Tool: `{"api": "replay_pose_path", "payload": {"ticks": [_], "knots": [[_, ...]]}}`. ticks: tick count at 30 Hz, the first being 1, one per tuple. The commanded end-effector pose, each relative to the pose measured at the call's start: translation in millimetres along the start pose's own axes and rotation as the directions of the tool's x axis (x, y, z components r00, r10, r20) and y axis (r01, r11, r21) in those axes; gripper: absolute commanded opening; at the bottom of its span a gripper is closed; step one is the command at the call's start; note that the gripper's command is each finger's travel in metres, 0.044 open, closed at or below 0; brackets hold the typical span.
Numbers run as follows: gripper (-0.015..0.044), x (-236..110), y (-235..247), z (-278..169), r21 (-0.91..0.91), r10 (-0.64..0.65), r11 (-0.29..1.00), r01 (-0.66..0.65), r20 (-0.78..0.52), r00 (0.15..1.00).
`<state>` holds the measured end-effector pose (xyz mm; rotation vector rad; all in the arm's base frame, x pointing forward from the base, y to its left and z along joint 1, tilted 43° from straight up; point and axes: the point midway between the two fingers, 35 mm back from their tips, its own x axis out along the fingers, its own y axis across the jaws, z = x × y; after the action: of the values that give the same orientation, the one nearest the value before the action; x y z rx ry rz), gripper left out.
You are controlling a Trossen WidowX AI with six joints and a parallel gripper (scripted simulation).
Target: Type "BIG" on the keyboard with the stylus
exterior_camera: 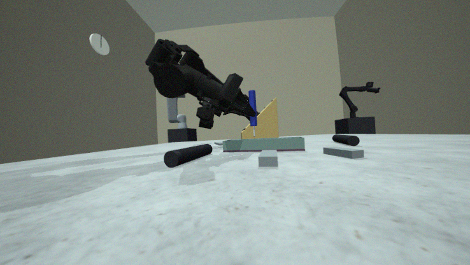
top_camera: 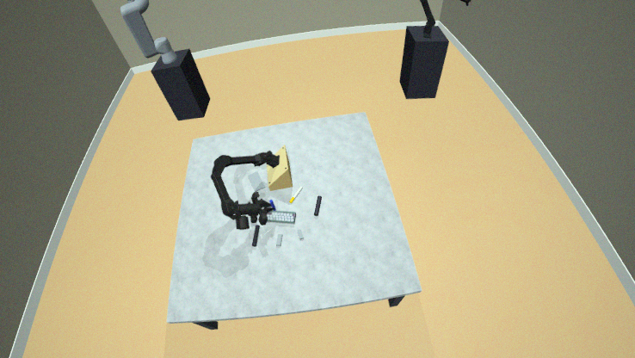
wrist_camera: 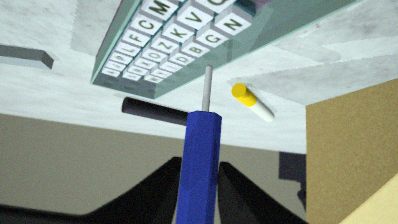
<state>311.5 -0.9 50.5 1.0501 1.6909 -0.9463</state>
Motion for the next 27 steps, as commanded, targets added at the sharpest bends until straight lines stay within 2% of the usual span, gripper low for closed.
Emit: {"api": "replay_pose_path", "payload": {"ticks": [1,27], "knots": [[0.0081,2.4,-0.3,2.8,-0.005,-0.002,1.0,0.002,0.002,1.0],[0.0081,7.8,-0.4,12.0,-0.005,-0.002,1.0,0.002,0.002,1.0]]}}
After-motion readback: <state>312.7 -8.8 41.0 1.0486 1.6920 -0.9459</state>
